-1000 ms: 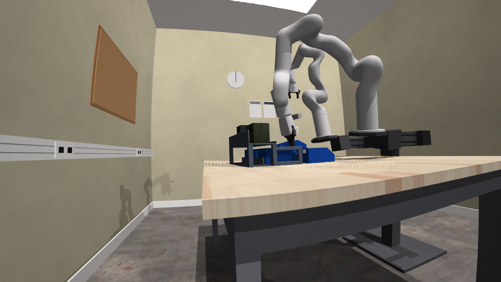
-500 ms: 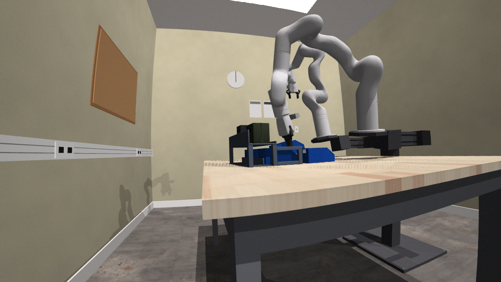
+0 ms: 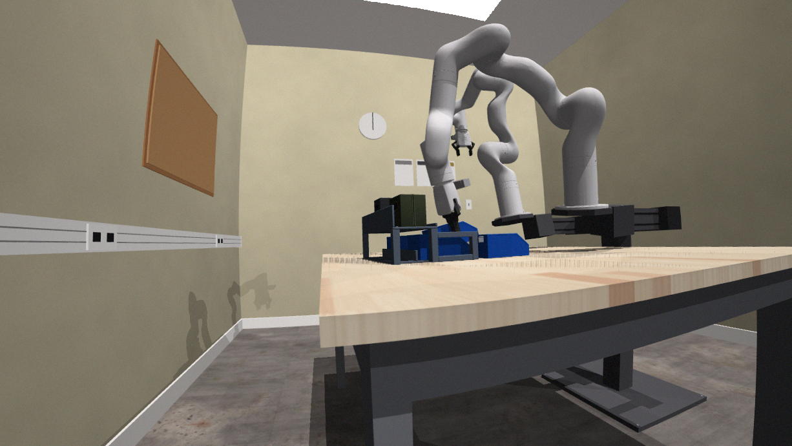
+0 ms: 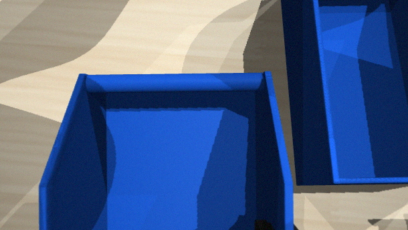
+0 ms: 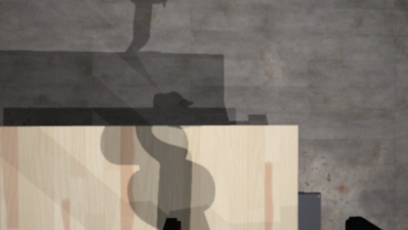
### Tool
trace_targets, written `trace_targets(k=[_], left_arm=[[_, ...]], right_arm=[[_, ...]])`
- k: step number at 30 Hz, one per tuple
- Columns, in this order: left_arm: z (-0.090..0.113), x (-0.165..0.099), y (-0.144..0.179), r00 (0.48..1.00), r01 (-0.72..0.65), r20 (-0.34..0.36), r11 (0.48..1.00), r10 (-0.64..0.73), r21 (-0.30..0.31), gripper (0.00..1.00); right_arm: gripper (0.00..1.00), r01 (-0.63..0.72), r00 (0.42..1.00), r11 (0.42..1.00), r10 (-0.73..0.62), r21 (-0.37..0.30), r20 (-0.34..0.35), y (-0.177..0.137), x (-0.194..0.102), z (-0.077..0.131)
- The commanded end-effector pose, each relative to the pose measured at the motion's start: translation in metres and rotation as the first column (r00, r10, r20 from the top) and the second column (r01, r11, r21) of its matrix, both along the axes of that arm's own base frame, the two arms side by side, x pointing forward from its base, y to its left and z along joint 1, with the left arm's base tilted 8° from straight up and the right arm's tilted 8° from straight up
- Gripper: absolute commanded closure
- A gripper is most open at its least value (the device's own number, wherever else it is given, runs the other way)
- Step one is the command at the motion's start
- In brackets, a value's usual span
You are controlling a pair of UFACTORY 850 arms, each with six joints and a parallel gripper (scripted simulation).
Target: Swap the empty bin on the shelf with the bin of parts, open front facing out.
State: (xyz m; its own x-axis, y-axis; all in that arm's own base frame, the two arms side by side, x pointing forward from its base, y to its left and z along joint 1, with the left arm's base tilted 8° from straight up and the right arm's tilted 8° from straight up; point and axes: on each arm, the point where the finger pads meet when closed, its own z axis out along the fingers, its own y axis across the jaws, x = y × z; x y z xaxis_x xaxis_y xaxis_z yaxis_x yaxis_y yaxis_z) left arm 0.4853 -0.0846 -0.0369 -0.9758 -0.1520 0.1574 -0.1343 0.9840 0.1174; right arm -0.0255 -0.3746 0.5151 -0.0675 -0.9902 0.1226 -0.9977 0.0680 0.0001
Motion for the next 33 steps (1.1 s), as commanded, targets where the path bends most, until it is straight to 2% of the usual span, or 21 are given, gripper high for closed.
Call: trace_targets(k=[1,33], left_arm=[[0.001,0.003,0.000,1.000,0.000,0.001,1.000,0.000,0.000,1.00],[0.002,0.016,0.002,1.000,0.000,0.001,1.000,0.000,-0.001,1.00]], right_arm=[[0.00,0.000,1.000,1.000,0.000,-0.002,0.000,0.000,0.000,0.001],[0.00,0.000,1.000,1.000,0.000,-0.002,0.000,0.000,0.000,0.001]])
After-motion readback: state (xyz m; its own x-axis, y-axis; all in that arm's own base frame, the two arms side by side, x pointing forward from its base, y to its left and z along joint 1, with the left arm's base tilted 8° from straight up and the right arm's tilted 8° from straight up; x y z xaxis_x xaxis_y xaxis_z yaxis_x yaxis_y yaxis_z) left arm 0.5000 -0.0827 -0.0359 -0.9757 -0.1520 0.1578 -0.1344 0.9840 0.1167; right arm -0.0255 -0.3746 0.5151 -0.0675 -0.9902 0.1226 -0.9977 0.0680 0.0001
